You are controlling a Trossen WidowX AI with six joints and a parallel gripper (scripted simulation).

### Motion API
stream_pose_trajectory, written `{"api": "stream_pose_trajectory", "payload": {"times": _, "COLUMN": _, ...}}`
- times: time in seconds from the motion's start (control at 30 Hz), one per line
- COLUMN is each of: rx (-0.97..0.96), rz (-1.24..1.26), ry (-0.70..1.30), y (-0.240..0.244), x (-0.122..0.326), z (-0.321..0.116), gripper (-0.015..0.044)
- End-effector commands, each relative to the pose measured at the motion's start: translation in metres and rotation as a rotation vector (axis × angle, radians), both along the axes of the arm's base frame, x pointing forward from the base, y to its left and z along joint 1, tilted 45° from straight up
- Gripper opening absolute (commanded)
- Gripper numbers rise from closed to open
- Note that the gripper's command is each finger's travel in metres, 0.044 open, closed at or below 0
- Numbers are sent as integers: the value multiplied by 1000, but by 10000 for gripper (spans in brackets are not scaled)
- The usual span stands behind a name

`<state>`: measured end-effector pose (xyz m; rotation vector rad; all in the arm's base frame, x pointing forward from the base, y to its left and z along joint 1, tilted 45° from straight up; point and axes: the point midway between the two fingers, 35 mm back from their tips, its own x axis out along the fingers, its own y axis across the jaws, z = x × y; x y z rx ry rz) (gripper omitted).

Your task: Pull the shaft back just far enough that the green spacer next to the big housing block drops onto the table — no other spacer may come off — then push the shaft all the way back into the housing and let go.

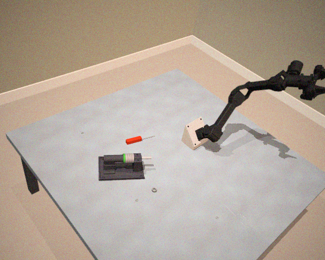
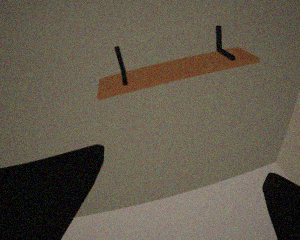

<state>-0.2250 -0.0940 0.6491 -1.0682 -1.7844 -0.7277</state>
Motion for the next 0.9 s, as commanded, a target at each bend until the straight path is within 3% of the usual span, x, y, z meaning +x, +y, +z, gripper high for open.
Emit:
{"api": "stream_pose_trajectory", "payload": {"times": 0.0, "rx": -59, "rz": -59, "ry": 125, "y": 47, "x": 56, "z": 15, "gripper": 440}}
{"api": "stream_pose_trajectory", "payload": {"times": 0.43, "rx": -223, "rz": -237, "ry": 481, "y": 156, "x": 235, "z": 3, "gripper": 440}}
{"api": "stream_pose_trajectory", "payload": {"times": 0.87, "rx": -379, "rz": -503, "ry": 831, "y": 206, "x": 422, "z": -88, "gripper": 440}}
